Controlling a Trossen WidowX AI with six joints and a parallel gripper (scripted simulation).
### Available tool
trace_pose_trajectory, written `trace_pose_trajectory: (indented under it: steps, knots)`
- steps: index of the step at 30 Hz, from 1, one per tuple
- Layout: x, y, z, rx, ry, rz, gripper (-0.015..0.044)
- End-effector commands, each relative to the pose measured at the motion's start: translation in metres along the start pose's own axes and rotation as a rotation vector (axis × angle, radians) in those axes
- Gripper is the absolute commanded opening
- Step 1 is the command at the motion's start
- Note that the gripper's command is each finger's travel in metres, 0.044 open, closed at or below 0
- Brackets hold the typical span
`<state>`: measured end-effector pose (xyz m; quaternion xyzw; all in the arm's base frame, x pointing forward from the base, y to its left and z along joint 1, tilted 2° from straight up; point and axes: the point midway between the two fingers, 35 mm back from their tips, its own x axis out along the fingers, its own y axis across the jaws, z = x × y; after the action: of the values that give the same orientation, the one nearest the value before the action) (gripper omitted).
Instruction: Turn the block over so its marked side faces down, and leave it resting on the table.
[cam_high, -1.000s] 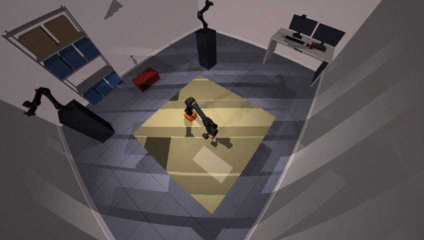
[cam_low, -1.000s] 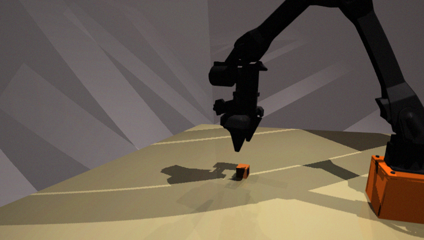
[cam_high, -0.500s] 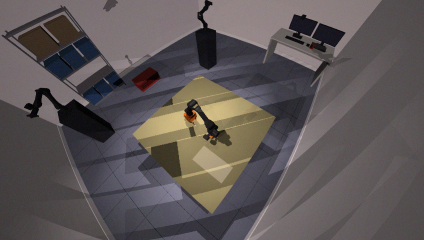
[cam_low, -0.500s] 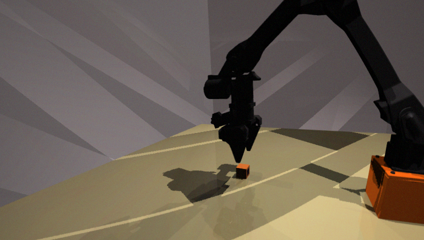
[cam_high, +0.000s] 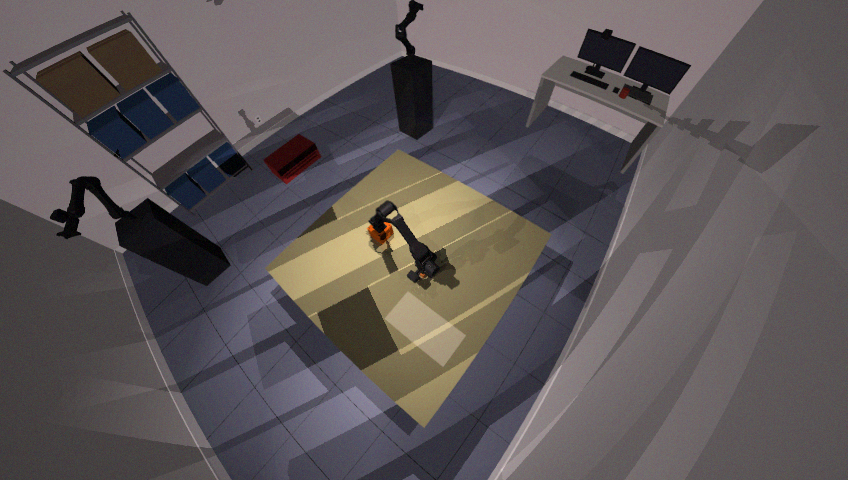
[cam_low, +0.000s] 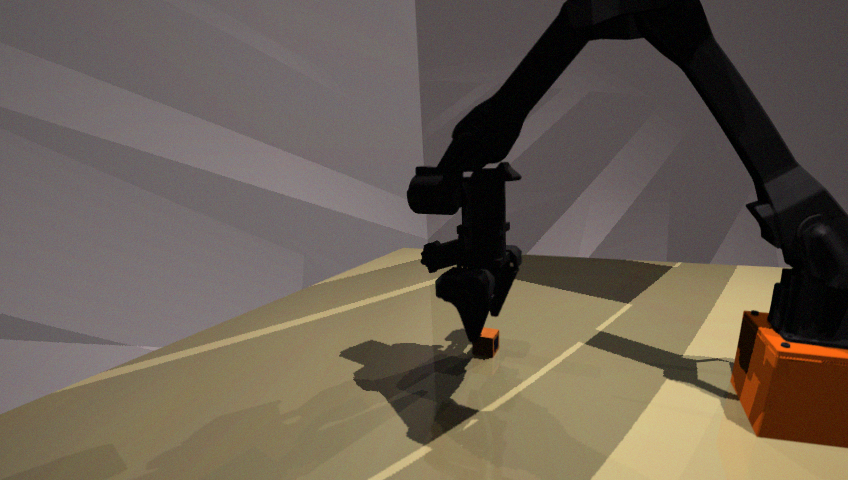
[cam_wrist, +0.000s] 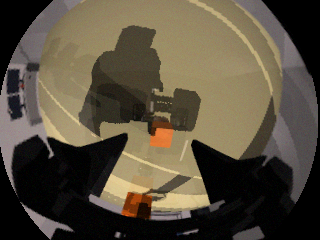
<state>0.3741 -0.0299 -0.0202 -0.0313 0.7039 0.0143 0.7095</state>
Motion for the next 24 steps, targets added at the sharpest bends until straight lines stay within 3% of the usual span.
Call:
trace_pose_trajectory:
  steps: [1,12,24]
  knots:
    - [0.009,-0.001,-0.002,0.002,0.006,-0.004,0.0440]
    - [0.024,-0.001,-0.002,0.002,0.006,-0.004,0.0440]
    - [0.024,-0.001,-0.002,0.002,0.006,-0.004,0.0125]
